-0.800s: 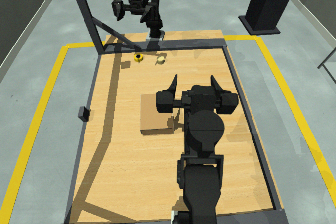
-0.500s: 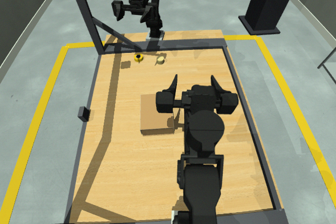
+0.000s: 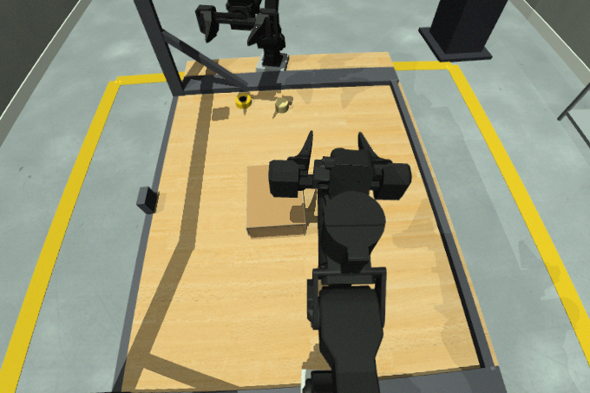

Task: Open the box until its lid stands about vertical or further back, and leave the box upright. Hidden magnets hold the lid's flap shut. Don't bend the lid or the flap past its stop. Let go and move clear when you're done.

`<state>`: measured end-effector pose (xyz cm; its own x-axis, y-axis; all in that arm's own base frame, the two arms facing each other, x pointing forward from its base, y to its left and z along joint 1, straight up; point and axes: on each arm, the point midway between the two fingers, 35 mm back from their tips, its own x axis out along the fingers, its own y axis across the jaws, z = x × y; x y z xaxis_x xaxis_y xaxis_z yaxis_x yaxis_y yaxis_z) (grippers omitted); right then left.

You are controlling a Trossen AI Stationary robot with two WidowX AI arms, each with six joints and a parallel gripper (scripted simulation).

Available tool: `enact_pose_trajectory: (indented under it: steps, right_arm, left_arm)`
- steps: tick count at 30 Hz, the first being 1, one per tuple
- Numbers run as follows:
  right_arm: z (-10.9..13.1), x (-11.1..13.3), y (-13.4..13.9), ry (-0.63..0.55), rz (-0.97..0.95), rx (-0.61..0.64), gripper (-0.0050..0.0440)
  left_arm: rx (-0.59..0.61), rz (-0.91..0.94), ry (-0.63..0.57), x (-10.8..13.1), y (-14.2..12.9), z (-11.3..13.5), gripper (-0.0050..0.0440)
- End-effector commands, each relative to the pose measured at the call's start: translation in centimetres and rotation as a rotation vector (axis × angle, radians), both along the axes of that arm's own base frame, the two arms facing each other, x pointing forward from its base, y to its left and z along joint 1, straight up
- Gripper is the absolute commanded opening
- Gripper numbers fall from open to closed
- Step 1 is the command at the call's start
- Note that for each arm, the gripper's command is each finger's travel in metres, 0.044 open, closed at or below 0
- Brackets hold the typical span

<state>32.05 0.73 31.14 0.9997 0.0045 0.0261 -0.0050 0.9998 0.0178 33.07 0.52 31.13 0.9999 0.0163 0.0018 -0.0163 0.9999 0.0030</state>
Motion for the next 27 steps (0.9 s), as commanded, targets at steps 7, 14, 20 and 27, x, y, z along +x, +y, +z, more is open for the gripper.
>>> enact_pose_trajectory:
  steps: [7,14,20,27]
  right_arm:
    - [-8.8,1.9,6.0,0.185,0.038,0.086,0.0104]
    - [-13.5,1.2,9.4,0.273,0.054,0.097,0.0080]
    - [-18.1,-0.7,12.5,0.352,0.069,0.083,0.0080]
    - [-21.5,-2.9,14.4,0.404,0.079,0.056,0.0080]
  left_arm:
    - [0.025,0.110,0.057,8.9,4.3,1.0,0.0440]
    - [0.021,0.150,0.116,14.0,6.8,-1.2,0.0440]
    - [-0.002,0.173,0.164,18.9,9.0,-4.2,0.0440]
    - [-0.016,0.191,0.206,22.6,11.0,-7.7,0.0440]
